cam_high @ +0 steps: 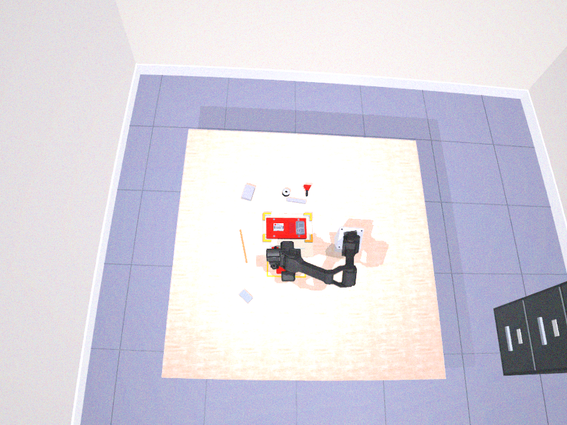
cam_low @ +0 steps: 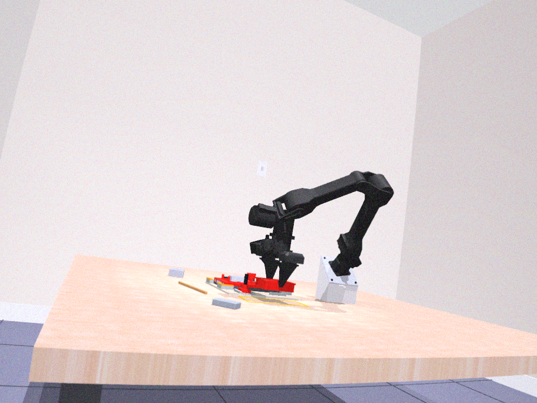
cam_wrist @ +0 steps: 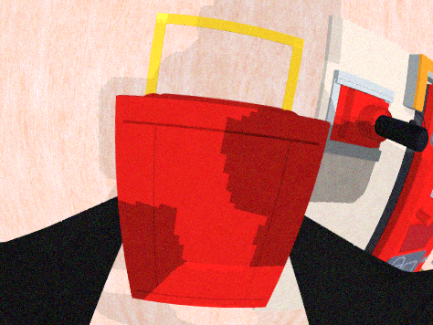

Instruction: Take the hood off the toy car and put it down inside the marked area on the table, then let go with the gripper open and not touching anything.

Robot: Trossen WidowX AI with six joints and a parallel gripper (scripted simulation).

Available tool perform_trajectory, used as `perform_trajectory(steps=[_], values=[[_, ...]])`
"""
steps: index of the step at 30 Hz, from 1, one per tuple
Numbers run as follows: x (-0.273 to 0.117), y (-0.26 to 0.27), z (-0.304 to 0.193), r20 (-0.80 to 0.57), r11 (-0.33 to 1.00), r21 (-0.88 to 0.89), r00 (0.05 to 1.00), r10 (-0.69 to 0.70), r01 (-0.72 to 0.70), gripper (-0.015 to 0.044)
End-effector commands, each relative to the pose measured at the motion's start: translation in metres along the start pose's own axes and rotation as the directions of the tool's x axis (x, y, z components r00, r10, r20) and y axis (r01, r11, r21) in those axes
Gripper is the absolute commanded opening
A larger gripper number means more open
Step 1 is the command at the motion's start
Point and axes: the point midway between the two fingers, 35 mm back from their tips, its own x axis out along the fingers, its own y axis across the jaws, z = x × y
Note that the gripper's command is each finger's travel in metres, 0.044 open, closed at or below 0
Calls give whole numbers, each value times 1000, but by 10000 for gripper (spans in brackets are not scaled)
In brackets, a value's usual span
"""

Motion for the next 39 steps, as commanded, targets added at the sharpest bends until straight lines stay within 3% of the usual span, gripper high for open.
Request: perform_trajectory(steps=[1, 39], values=[[5, 0, -2, -5, 1000, 7, 1000, 3, -3, 0], [26, 1, -4, -5, 1000, 7, 1000, 6, -6, 0]])
